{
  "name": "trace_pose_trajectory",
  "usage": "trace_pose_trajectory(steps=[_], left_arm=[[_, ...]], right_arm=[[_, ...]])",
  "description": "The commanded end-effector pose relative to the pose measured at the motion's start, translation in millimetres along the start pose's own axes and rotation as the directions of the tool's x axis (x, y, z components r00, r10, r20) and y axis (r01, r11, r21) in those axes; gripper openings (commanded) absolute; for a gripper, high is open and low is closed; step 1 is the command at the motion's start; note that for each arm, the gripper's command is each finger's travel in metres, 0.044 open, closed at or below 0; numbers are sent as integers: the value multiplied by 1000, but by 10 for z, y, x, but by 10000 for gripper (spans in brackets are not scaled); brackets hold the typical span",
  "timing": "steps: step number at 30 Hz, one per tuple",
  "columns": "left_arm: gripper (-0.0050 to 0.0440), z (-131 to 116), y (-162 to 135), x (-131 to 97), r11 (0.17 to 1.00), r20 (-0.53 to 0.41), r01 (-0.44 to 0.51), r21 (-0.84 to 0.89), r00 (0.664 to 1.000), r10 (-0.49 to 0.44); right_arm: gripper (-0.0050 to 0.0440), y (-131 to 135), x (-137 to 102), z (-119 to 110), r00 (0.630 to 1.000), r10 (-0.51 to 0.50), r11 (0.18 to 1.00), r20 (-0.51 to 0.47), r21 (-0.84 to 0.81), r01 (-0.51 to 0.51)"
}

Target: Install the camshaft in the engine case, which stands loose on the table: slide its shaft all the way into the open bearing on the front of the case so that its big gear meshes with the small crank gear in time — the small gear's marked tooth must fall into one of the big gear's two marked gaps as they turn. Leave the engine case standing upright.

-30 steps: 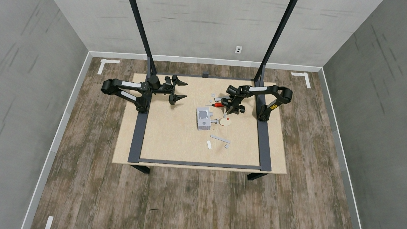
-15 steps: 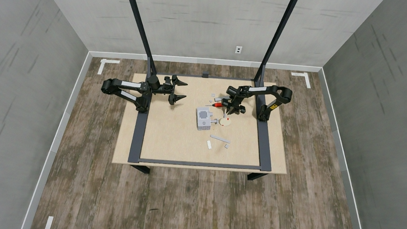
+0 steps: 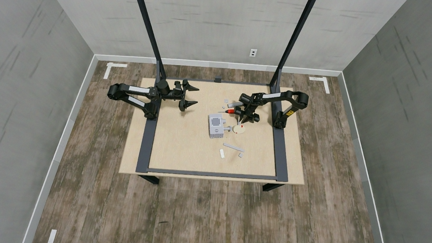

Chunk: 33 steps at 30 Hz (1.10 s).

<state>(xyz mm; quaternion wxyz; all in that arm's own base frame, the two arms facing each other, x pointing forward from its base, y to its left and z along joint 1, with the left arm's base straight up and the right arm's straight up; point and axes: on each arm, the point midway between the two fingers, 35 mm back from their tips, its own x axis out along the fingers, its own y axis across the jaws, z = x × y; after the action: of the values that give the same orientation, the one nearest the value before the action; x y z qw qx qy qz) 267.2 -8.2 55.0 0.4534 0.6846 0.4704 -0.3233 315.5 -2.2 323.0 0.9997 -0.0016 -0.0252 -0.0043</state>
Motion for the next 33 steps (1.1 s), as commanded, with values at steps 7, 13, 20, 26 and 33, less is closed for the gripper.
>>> trace_pose_trajectory(steps=[7, 13, 20, 26, 33], left_arm=[[125, -2, 31, 145, 1000, 1, -9, -1, 1000, 9], [125, -1, 34, 240, 1000, 1, -11, -1, 1000, 11], [125, 4, 32, 324, 1000, 1, -11, 1, 1000, 11], [125, -20, 123, 303, 999, -2, -33, -9, 999, 33], [0, -11, 133, 291, 999, -2, -41, -14, 999, 41]], right_arm=[[400, 9, -28, 165, 999, 5, 1000, 40, -3, -5], [400, 9, -28, 165, 999, 5, 1000, 40, -3, -5], [400, 9, -28, 165, 999, 5, 1000, 40, -3, -5], [400, 9, -28, 165, 999, 5, 1000, 40, -3, -5], [400, 9, -28, 165, 999, 5, 1000, 40, -3, -5]])
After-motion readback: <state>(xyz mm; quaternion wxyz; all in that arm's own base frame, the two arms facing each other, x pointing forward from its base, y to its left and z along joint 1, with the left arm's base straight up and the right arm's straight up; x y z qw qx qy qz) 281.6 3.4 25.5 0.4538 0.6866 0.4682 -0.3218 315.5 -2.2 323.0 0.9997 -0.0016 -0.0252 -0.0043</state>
